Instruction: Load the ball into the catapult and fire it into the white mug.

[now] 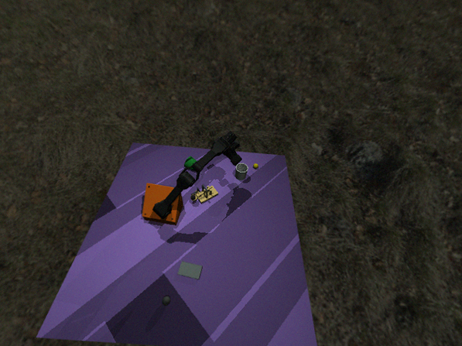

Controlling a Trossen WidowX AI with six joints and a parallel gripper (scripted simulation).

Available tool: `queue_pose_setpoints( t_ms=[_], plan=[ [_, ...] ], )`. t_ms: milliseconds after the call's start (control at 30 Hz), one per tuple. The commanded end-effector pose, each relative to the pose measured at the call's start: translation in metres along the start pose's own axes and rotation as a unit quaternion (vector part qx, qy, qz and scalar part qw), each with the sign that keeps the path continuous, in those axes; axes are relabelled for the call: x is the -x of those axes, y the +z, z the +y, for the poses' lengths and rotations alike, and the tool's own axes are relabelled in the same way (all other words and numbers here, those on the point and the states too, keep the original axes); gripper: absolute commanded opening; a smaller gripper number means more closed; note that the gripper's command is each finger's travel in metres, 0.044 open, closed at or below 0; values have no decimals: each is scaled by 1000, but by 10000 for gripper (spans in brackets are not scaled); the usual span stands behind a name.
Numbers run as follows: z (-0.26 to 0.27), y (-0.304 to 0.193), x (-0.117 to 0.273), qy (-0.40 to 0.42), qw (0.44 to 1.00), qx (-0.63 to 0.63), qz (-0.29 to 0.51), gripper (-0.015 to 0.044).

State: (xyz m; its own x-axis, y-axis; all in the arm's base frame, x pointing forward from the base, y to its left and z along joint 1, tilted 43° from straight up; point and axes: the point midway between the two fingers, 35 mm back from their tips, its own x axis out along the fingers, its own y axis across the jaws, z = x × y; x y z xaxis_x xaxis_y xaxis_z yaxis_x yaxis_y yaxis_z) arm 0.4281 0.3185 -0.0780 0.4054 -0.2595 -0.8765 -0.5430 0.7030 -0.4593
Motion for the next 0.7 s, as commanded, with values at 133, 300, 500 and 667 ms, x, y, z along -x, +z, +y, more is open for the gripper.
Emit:
queue_pose_setpoints(
  t_ms=[133, 300, 500, 667],
  plan=[
    [13, -14, -1, 0, 999, 38, 20, 0],
    [36, -45, -3, -3, 992, 113, 62, 0],
    [57, -83, -2, -8, 973, 203, 112, 0],
    [70, -115, 0, -11, 949, 275, 153, 0]
  ],
)
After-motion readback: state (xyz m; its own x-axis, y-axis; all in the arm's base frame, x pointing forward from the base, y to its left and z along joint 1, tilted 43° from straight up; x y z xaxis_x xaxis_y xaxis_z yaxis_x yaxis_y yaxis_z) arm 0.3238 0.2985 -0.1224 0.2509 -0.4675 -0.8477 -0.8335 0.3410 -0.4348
